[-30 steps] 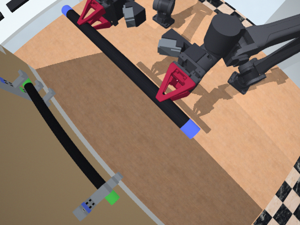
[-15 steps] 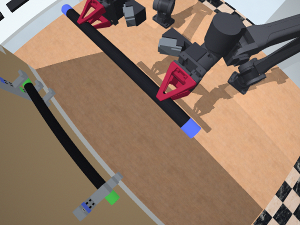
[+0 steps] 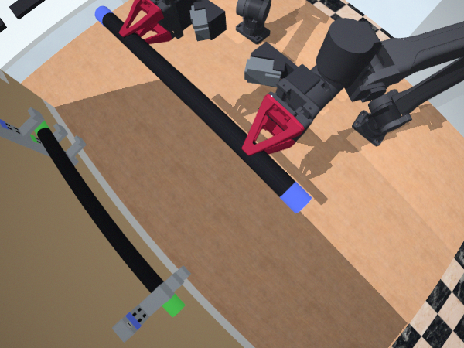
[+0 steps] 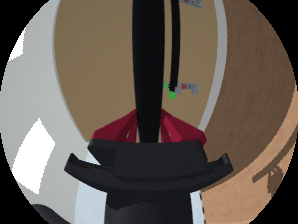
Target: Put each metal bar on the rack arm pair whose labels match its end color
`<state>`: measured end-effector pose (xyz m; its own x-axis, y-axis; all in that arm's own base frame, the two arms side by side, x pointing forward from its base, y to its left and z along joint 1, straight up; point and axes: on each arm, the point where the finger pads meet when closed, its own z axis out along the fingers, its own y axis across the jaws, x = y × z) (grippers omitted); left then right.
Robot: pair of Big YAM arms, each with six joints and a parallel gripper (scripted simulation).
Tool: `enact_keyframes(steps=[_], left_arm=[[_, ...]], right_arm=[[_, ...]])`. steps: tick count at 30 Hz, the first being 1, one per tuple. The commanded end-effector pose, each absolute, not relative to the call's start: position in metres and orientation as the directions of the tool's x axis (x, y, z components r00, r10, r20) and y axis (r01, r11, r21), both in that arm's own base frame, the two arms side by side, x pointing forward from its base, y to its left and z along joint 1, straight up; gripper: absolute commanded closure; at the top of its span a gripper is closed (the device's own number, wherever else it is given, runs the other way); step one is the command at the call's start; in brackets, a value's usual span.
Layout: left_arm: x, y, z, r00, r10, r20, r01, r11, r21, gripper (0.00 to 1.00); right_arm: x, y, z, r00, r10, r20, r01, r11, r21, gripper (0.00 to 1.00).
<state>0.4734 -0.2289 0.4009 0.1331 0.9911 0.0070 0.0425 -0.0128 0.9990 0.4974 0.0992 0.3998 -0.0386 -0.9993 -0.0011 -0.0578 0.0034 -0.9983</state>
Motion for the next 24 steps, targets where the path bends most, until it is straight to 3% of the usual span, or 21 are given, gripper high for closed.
enact_keyframes(steps=[1, 24], left_arm=[[0.472, -0.224, 0.448, 0.120, 0.993, -0.012, -0.036, 0.017, 0.999, 1.00], [0.469, -0.224, 0.436, 0.120, 0.993, -0.012, -0.036, 0.017, 0.999, 1.00]], right_arm=[[0.495, 0.091, 0.455, -0.056, -0.998, -0.029, 0.039, 0.027, -0.999, 1.00], [0.492, 0.091, 0.444, -0.056, -0.998, -0.029, 0.039, 0.027, -0.999, 1.00]])
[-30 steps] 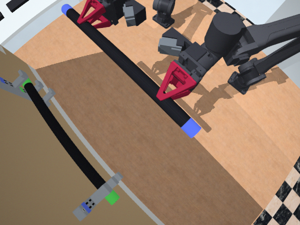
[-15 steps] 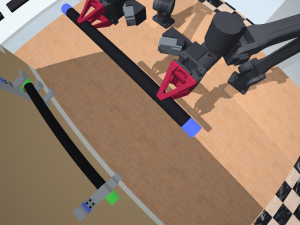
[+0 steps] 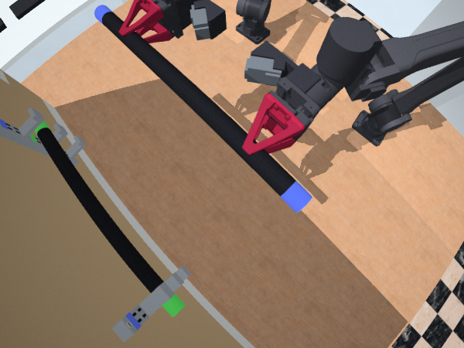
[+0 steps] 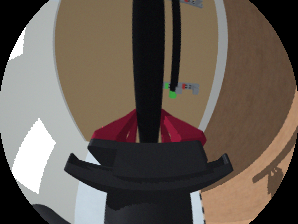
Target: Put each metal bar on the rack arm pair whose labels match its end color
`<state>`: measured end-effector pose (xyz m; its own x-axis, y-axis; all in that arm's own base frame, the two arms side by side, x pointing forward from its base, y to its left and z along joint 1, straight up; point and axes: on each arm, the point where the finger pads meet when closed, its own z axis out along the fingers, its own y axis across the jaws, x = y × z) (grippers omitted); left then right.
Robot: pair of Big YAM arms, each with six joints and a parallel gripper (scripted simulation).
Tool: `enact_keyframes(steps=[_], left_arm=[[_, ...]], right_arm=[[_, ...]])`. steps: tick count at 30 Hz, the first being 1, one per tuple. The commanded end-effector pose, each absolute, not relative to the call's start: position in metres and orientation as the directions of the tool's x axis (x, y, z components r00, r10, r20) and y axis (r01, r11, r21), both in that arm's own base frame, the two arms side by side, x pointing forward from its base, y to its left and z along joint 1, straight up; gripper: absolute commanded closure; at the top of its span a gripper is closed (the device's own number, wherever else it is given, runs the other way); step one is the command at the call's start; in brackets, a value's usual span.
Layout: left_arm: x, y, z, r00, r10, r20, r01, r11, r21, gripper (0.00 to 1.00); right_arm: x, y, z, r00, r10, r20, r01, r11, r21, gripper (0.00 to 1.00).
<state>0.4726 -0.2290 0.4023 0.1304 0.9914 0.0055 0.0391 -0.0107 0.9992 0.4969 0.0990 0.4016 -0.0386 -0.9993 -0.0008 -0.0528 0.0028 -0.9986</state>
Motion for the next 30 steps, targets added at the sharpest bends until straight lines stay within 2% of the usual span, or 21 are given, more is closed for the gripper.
enact_keyframes(steps=[1, 30], left_arm=[[0.468, -0.224, 0.435, 0.120, 0.993, -0.012, -0.036, 0.017, 0.999, 1.00], [0.467, -0.224, 0.411, 0.120, 0.993, -0.012, -0.036, 0.017, 0.999, 1.00]], right_arm=[[0.492, 0.091, 0.443, -0.056, -0.998, -0.029, 0.039, 0.027, -0.999, 1.00], [0.488, 0.091, 0.427, -0.056, -0.998, -0.029, 0.039, 0.027, -0.999, 1.00]])
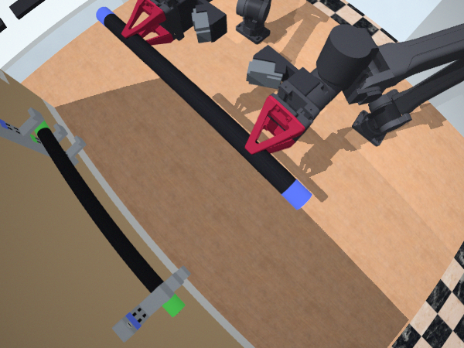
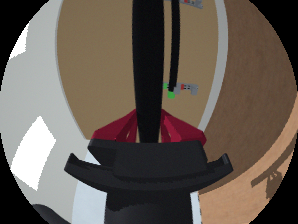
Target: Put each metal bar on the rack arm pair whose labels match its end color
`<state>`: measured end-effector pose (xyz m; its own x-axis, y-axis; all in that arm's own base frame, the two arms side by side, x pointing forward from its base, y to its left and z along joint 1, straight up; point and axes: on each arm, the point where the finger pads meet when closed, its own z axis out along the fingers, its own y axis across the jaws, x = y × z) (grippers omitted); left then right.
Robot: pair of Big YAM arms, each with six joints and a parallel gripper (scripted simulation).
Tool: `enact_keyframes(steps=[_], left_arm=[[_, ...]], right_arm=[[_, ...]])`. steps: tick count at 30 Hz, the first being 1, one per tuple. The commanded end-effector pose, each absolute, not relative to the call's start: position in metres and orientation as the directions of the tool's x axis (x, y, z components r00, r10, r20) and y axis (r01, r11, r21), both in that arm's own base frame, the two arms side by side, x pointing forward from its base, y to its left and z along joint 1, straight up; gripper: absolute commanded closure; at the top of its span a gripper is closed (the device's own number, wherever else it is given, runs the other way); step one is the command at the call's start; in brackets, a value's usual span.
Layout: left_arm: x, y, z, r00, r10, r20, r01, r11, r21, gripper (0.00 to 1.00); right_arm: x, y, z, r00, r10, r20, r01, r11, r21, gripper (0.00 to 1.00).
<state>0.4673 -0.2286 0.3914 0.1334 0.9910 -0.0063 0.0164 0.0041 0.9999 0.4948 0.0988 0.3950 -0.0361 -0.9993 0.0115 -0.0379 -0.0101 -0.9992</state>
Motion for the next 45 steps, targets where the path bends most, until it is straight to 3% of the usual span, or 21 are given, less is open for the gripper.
enact_keyframes(steps=[1, 45], left_arm=[[0.4667, -0.2239, 0.4113, 0.120, 0.993, -0.012, -0.036, 0.017, 0.999, 1.00], [0.4745, -0.2241, 0.4151, 0.119, 0.993, -0.012, -0.036, 0.017, 0.999, 1.00]], right_arm=[[0.4881, 0.0908, 0.4272, -0.056, -0.998, -0.029, 0.039, 0.027, -0.999, 1.00], [0.4886, 0.0916, 0.4236, -0.056, -0.998, -0.029, 0.039, 0.027, -0.999, 1.00]])
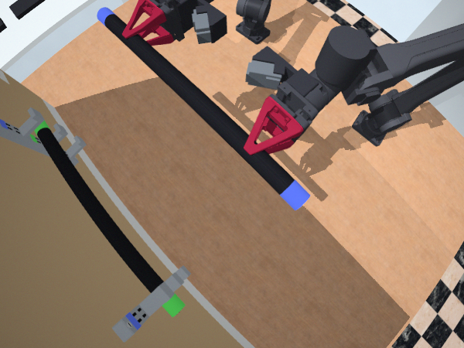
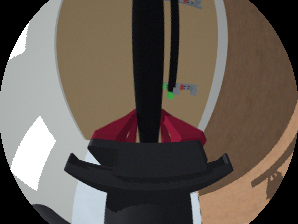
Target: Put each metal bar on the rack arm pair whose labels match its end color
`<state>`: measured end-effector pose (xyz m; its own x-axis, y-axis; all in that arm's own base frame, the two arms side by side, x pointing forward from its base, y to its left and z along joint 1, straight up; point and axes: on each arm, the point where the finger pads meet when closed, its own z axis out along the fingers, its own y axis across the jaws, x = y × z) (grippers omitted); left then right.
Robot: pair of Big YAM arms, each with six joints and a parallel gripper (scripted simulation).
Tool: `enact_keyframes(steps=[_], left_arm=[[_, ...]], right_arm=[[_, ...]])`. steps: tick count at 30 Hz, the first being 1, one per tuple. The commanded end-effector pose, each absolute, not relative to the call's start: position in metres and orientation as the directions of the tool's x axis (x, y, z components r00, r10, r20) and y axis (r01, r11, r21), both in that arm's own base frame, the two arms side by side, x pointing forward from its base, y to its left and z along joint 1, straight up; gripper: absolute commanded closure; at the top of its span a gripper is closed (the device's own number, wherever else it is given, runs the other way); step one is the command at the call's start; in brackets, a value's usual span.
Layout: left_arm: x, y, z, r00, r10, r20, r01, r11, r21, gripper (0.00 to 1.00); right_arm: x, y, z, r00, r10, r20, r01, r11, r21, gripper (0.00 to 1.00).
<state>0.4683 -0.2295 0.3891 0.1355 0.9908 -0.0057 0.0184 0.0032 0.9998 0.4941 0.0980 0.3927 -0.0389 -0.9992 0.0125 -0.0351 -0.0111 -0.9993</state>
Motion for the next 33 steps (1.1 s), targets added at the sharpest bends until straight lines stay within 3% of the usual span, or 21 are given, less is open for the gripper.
enact_keyframes(steps=[1, 33], left_arm=[[0.4746, -0.2240, 0.4153, 0.119, 0.993, -0.012, -0.036, 0.017, 0.999, 1.00], [0.4801, -0.2219, 0.4248, 0.119, 0.993, -0.012, -0.036, 0.017, 0.999, 1.00]], right_arm=[[0.4886, 0.0916, 0.4236, -0.056, -0.998, -0.029, 0.039, 0.027, -0.999, 1.00], [0.4897, 0.0931, 0.4240, -0.056, -0.998, -0.029, 0.039, 0.027, -0.999, 1.00]])
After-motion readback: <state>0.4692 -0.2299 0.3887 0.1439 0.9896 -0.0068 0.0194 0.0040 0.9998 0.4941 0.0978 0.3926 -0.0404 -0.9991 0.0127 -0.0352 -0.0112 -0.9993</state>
